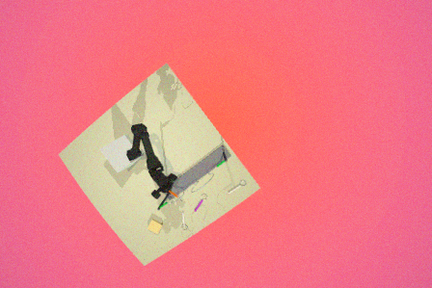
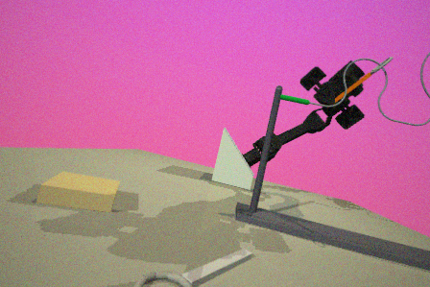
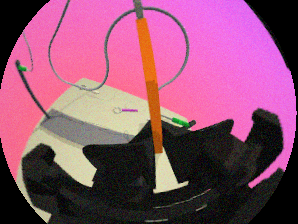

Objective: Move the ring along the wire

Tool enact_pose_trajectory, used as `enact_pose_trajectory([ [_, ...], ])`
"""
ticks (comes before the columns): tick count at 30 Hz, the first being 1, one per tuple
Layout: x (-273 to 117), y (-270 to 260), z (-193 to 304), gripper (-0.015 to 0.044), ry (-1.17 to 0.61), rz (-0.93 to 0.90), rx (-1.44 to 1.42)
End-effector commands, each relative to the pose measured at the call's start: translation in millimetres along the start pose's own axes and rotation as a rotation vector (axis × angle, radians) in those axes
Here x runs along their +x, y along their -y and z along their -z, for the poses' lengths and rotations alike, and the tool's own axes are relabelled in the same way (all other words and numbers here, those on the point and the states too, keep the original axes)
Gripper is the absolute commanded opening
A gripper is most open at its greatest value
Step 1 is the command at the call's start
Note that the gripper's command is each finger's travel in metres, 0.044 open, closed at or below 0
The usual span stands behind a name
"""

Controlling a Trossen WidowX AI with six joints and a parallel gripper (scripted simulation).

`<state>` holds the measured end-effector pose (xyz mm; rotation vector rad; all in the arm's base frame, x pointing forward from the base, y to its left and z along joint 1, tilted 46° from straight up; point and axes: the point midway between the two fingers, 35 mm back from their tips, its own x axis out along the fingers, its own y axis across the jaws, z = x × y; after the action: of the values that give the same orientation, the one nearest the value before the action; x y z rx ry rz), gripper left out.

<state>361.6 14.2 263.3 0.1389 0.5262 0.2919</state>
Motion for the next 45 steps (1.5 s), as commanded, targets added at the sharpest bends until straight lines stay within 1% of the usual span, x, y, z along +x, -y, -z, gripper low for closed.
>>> enact_pose_trajectory([
  [1,0.6,-4.6,0.3,-0.0150,0.009,-0.038,0.069],
  [22,0.3,-31.7,-6.4,-0.0150,0.059,-0.258,0.455],
  [45,-7.1,-55.2,-24.5,-0.0150,0.114,-0.498,0.877],
])
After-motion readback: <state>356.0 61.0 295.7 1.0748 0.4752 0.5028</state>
